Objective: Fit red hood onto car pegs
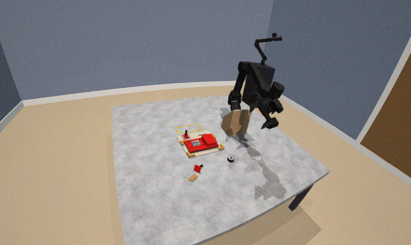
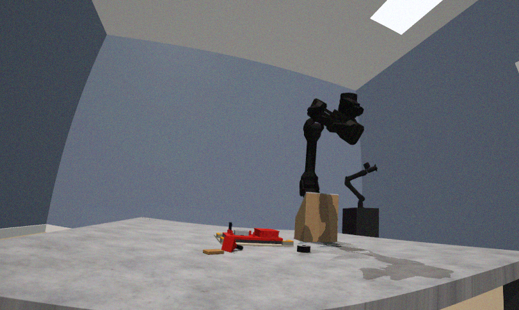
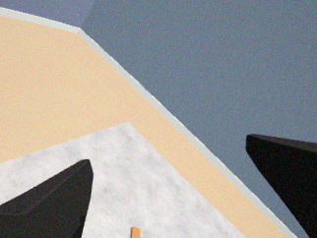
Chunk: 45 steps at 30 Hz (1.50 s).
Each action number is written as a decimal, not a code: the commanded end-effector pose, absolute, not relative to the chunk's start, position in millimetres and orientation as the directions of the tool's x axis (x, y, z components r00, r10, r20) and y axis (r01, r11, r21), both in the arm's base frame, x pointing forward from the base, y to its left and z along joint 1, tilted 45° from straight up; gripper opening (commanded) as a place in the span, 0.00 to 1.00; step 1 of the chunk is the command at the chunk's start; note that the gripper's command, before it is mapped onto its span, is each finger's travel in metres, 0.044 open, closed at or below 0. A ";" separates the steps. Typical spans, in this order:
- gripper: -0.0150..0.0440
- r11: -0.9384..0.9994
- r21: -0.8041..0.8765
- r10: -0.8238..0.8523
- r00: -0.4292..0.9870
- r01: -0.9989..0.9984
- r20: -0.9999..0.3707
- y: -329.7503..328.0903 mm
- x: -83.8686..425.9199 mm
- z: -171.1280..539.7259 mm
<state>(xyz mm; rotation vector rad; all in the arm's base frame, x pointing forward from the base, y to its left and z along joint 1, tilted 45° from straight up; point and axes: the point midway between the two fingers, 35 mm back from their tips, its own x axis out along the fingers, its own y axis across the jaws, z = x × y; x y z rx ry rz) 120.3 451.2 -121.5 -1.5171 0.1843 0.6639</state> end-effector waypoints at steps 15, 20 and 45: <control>1.00 -0.308 -0.372 -0.488 0.480 -0.876 -0.729 189.2 266.6 -112.5; 1.00 -0.214 -0.150 -0.629 0.254 -0.965 -0.735 112.8 257.7 -98.4; 1.00 -0.122 0.008 -0.688 0.079 -0.992 -0.721 62.2 238.8 -95.3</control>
